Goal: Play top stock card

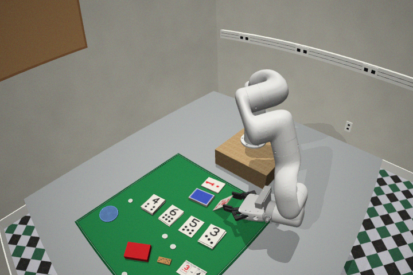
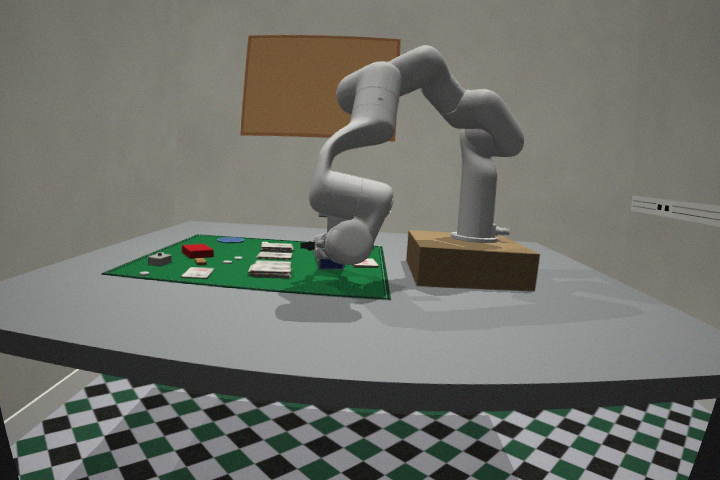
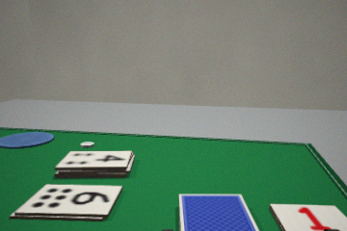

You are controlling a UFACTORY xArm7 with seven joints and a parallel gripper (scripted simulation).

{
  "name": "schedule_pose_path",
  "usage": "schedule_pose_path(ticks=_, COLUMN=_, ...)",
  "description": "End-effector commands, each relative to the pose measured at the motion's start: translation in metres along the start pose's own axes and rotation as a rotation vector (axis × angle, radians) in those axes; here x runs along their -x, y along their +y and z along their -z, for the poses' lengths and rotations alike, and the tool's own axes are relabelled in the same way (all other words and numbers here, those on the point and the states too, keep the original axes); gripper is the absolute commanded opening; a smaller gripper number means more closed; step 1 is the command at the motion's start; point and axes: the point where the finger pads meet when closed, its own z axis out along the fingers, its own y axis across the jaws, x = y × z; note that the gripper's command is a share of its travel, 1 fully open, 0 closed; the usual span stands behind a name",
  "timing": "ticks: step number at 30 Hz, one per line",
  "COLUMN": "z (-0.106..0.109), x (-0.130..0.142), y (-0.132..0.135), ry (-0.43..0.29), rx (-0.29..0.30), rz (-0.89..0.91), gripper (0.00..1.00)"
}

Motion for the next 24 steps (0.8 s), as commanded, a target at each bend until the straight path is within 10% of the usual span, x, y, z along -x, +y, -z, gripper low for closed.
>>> schedule_pose_path(ticks=1, z=0.001, x=-0.0009, y=-0.0009, ry=-0.004, rx=-0.001, rz=-0.003, gripper=0.74)
schedule_pose_path(ticks=24, z=0.0028, x=-0.0004, y=-0.0009, ry=-0.128, rx=-0.003, rz=-0.003, gripper=0.74)
